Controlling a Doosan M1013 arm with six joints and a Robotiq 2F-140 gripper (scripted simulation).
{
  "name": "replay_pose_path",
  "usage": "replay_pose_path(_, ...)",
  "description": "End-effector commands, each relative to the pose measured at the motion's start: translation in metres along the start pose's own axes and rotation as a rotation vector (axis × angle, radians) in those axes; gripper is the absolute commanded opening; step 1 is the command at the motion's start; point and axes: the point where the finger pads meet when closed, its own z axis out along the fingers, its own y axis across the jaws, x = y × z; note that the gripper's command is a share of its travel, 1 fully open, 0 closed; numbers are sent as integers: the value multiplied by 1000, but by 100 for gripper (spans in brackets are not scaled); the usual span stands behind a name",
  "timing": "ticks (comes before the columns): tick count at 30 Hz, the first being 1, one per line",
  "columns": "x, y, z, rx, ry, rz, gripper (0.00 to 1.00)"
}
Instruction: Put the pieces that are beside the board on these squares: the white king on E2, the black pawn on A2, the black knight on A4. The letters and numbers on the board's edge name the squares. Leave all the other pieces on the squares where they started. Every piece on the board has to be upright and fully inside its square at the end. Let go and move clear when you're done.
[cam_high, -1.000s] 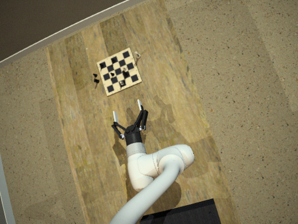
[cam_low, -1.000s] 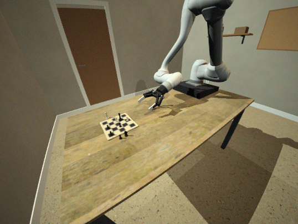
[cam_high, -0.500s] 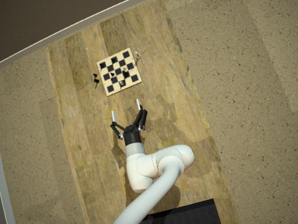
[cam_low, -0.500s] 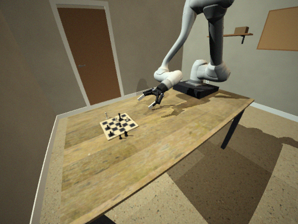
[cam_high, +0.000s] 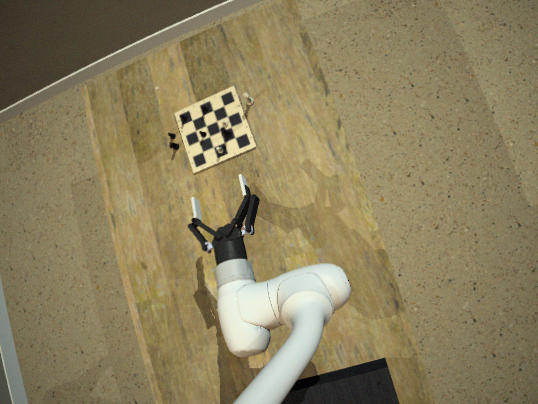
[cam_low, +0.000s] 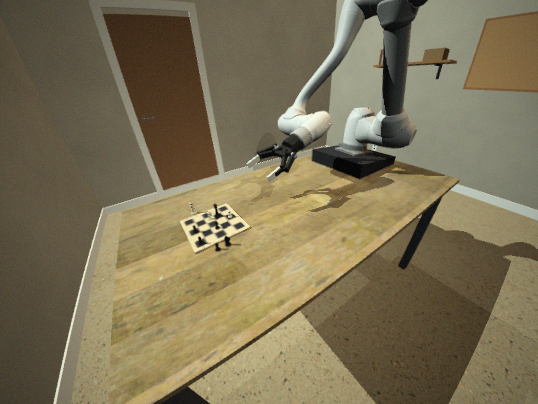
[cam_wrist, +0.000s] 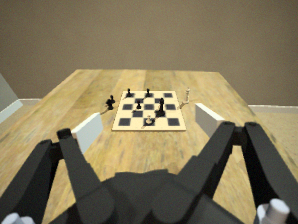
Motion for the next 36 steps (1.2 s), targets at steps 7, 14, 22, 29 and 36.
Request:
replay_pose_path(7, 12, 10, 8, -26, 16, 23, 100)
replay_pose_path(14, 53, 52, 39, -139, 85, 119, 100)
replay_pose_path(22, 103, 120, 73, -311, 180, 266, 100)
replay_pose_path(29, 140, 187, 95, -484, 264, 420, 100)
replay_pose_path(36, 162, 258, 108, -686, 341, 607, 100)
